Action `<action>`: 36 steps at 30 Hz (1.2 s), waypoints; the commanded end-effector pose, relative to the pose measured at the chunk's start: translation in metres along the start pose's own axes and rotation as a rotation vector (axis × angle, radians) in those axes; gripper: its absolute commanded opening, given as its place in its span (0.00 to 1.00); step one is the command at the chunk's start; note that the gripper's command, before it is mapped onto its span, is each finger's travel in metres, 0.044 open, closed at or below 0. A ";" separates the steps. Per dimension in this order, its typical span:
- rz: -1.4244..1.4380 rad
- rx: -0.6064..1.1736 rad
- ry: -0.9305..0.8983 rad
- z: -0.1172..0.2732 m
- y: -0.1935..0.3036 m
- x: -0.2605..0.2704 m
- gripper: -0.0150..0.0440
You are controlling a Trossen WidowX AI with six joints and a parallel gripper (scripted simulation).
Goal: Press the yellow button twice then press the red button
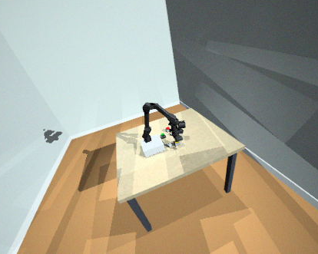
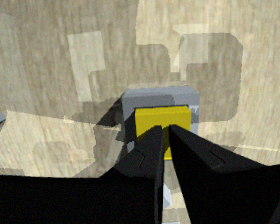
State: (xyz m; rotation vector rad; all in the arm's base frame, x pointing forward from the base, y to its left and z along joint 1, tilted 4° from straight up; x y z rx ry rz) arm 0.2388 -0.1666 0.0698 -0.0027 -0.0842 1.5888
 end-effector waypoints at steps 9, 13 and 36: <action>-0.004 0.014 -0.005 -0.004 0.002 0.001 0.29; -0.004 0.014 -0.005 -0.004 0.002 0.001 0.29; -0.004 0.014 -0.005 0.028 0.002 0.001 0.29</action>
Point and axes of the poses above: the point midway between the two fingers, 35 mm back from their tips, its own z axis back along the fingers, its own x axis across the jaws, y = z × x, the point moved 7 cm from there along z, back along the fingers, and after that the axes turned 9 degrees about z, right-handed, at the moved point
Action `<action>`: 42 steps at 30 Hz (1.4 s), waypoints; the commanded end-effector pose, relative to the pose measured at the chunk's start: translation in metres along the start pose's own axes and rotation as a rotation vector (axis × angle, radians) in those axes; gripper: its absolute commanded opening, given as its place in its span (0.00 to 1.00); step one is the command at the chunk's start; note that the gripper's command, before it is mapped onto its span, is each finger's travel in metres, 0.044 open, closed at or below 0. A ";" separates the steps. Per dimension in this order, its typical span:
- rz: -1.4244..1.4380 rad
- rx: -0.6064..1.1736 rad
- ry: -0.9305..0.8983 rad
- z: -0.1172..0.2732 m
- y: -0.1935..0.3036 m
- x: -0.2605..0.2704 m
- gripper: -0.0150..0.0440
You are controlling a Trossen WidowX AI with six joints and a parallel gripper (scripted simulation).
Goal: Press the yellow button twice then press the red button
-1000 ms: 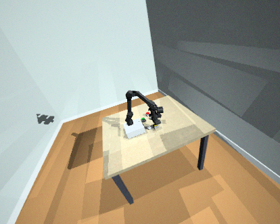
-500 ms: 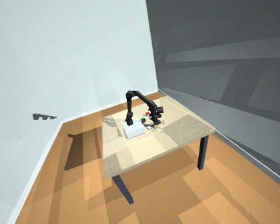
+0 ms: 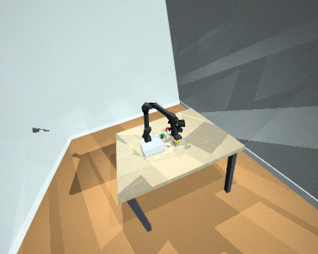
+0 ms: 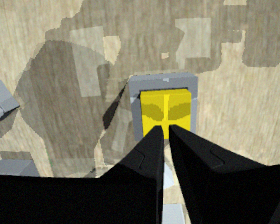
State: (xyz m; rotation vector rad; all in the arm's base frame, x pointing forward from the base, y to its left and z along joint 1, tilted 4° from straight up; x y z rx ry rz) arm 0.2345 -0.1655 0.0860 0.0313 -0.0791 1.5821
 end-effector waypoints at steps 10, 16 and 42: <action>0.006 -0.011 0.013 0.069 -0.001 -0.001 0.29; 0.004 -0.010 0.014 0.074 -0.012 0.016 0.29; 0.003 -0.014 -0.008 0.015 -0.046 0.250 0.29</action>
Point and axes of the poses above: the point midway between the two fingers, 35 mm back from their tips, its own z axis back along the fingers, its own x axis across the jaws, y = z × x, the point moved 7 cm from there along z, back along the fingers, and after that the axes turned 9 degrees about z, right-handed, at the moved point
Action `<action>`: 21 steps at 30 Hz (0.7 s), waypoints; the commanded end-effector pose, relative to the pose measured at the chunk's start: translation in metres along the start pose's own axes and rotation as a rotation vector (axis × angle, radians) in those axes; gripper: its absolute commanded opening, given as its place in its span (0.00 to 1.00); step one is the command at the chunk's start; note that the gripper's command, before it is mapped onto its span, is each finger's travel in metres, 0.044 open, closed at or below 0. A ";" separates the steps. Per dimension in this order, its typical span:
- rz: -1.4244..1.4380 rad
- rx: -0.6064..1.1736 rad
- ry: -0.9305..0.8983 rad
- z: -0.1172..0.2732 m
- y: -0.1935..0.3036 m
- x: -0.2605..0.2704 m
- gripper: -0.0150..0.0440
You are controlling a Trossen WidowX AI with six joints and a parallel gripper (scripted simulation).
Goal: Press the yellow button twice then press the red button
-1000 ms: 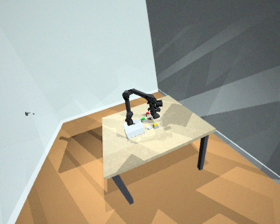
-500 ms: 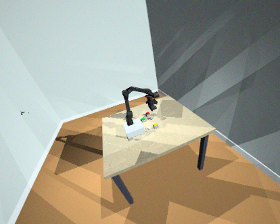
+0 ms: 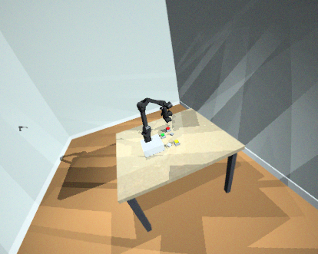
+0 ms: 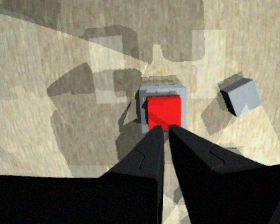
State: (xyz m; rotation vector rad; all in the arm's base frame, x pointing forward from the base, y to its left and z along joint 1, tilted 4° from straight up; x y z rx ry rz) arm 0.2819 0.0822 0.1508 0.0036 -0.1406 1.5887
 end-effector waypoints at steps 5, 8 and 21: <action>-0.006 0.042 0.013 -0.034 0.008 -0.002 0.29; -0.006 0.042 0.013 -0.037 0.008 -0.002 0.29; -0.006 0.042 0.013 -0.059 0.009 -0.002 0.29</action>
Point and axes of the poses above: the point midway between the two fingers, 35 mm back from their tips, its own z axis back along the fingers, its own x axis across the jaws, y = z × x, the point moved 7 cm from there along z, back along the fingers, and after that the axes turned 9 degrees about z, right-handed, at the moved point
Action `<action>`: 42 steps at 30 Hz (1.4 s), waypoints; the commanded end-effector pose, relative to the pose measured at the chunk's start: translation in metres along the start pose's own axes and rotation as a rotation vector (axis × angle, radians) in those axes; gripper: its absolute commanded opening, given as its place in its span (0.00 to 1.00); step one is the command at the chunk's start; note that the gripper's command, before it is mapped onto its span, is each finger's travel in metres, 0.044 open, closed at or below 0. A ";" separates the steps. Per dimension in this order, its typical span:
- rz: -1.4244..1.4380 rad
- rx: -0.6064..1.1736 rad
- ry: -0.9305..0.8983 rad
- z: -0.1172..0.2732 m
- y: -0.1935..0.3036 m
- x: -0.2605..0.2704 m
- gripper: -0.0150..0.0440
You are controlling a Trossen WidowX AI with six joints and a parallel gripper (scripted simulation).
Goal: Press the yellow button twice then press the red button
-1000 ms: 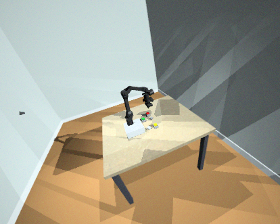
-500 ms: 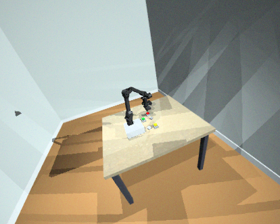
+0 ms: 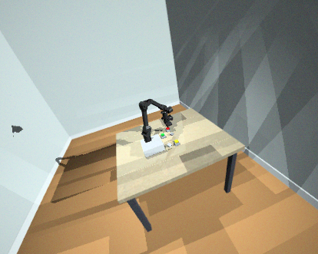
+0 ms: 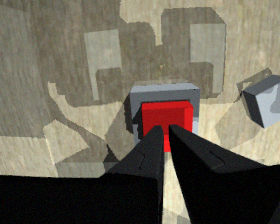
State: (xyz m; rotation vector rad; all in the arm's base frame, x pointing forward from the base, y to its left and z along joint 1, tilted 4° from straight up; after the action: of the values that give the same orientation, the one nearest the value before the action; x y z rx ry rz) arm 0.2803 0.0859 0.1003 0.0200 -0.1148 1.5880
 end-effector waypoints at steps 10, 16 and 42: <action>-0.004 0.016 0.007 -0.017 0.003 -0.001 0.29; -0.004 0.016 0.007 -0.017 0.003 -0.001 0.29; -0.004 0.015 0.006 0.035 0.001 0.022 0.42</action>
State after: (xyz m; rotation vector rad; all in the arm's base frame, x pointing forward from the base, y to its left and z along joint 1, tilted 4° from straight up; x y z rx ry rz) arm 0.2765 0.0888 0.1204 0.0332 -0.0839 1.5756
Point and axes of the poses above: the point midway between the two fingers, 35 mm back from their tips, its own z axis back along the fingers, its own x axis across the jaws, y = z × x, the point moved 7 cm from there along z, back along the fingers, and after that the axes turned 9 degrees about z, right-handed, at the moved point
